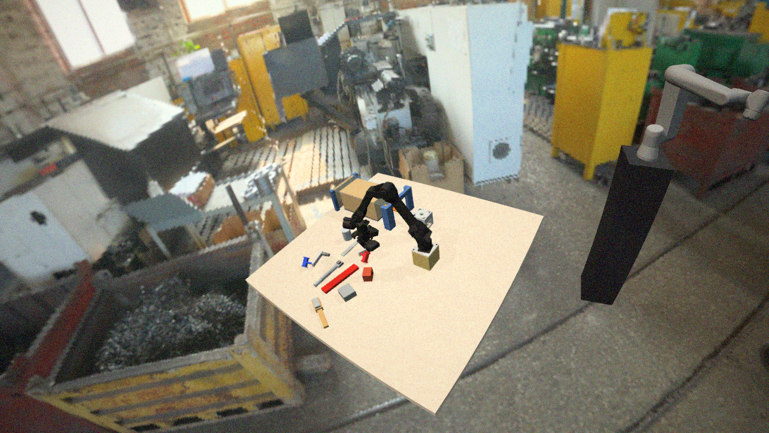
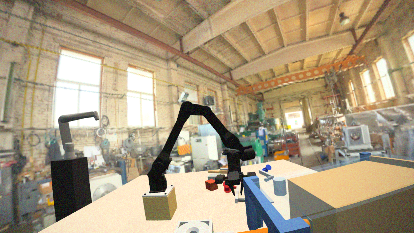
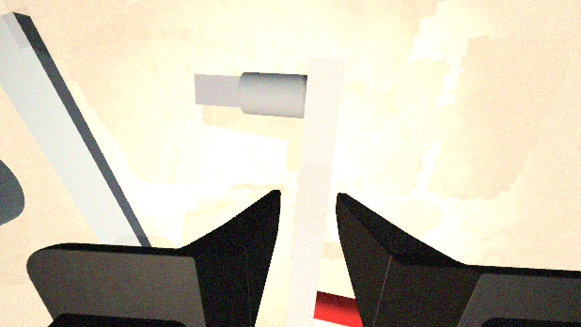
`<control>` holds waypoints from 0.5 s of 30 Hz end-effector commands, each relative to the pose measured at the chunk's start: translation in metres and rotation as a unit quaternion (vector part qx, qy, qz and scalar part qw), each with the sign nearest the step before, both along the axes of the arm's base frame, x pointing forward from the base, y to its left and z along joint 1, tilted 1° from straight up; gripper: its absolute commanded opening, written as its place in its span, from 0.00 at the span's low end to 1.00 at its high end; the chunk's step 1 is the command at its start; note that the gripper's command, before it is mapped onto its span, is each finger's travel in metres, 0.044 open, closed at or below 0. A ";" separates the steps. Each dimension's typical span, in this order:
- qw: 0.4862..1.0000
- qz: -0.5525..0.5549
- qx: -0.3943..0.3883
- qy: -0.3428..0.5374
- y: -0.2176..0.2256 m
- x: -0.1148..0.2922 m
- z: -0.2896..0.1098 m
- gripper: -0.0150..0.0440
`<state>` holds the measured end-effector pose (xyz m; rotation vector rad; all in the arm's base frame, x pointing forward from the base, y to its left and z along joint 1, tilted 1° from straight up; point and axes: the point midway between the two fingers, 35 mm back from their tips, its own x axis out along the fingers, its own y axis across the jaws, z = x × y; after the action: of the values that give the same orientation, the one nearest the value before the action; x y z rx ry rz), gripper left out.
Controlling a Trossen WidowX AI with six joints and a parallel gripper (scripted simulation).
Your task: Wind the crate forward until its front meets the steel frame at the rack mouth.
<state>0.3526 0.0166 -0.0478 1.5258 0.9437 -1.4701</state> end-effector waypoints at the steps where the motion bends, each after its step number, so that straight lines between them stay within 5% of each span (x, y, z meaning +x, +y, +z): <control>1: 1.000 0.000 0.000 0.000 0.000 0.000 0.000 0.45; 15: 1.000 0.000 0.000 0.000 0.000 0.000 0.000 0.25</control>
<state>0.3523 0.0168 -0.0476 1.5265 0.9452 -1.4710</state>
